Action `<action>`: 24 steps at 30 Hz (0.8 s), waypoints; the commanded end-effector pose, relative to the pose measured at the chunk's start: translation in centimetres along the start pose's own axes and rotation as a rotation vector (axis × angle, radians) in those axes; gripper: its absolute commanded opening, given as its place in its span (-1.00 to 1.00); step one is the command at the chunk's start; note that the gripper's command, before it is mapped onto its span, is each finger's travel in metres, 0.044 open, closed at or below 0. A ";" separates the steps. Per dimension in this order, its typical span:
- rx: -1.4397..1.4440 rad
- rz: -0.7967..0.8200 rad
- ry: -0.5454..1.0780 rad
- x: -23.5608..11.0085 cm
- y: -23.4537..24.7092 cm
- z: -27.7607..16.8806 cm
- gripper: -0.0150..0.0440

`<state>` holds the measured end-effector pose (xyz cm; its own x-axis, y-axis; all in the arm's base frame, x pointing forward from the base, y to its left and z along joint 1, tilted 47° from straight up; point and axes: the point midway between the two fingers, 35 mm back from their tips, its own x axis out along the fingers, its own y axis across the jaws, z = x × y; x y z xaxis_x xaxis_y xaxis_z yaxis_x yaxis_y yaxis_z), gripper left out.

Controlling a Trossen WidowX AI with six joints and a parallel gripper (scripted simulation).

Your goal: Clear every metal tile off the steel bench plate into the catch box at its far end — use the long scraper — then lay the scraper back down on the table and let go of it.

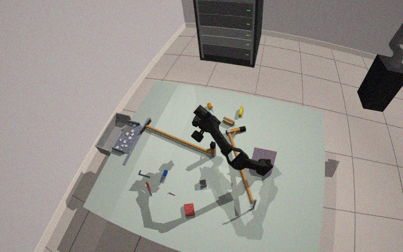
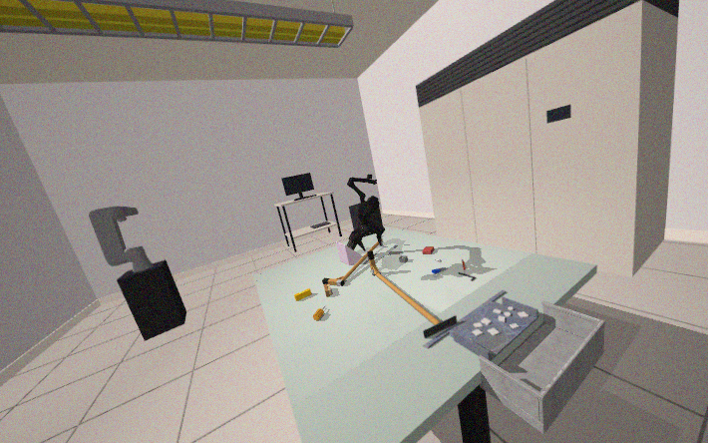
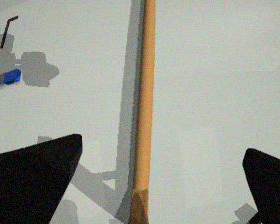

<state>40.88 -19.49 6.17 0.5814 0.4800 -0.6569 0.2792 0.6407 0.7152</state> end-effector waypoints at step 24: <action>-0.015 0.008 -0.058 -4.1 0.4 -5.8 1.00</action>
<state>34.91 -18.10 7.66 0.6199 0.4510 -0.6422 0.2709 0.6450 0.7145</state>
